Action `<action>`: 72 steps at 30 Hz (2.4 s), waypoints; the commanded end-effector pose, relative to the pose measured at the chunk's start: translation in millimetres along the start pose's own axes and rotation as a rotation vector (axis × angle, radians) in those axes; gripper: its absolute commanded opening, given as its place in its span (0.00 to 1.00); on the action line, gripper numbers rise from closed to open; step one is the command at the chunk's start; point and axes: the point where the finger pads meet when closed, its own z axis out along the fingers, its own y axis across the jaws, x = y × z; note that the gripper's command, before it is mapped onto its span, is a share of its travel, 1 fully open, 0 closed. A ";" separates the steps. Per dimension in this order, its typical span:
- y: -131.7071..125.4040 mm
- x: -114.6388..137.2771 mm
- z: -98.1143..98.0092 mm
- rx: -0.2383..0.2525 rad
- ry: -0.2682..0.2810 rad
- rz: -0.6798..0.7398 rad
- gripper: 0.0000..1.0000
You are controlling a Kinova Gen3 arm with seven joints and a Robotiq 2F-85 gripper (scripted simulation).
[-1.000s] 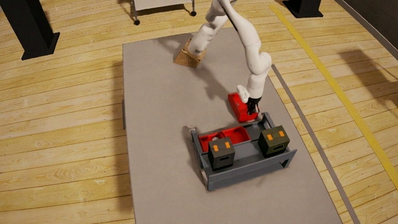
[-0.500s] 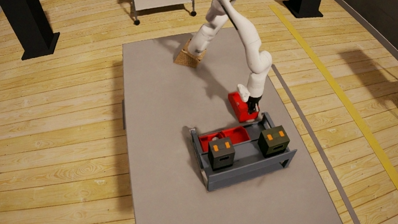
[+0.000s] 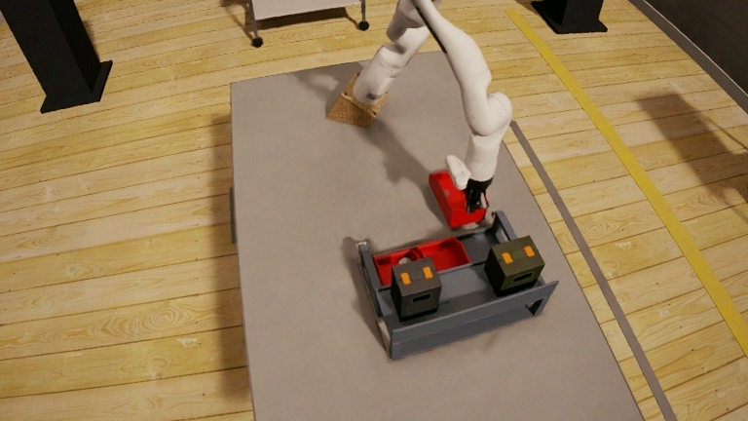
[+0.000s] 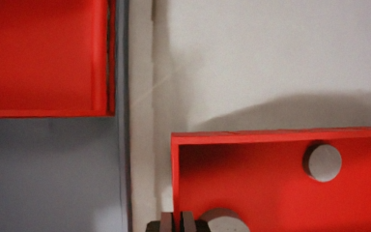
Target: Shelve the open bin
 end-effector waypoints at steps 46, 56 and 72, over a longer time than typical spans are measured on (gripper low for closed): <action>-1.4 0.4 -15.8 0.002 0.001 0.000 0.10; -1.3 0.4 -14.9 0.002 0.001 0.000 0.10; -1.3 0.4 -14.3 0.002 0.001 0.000 0.10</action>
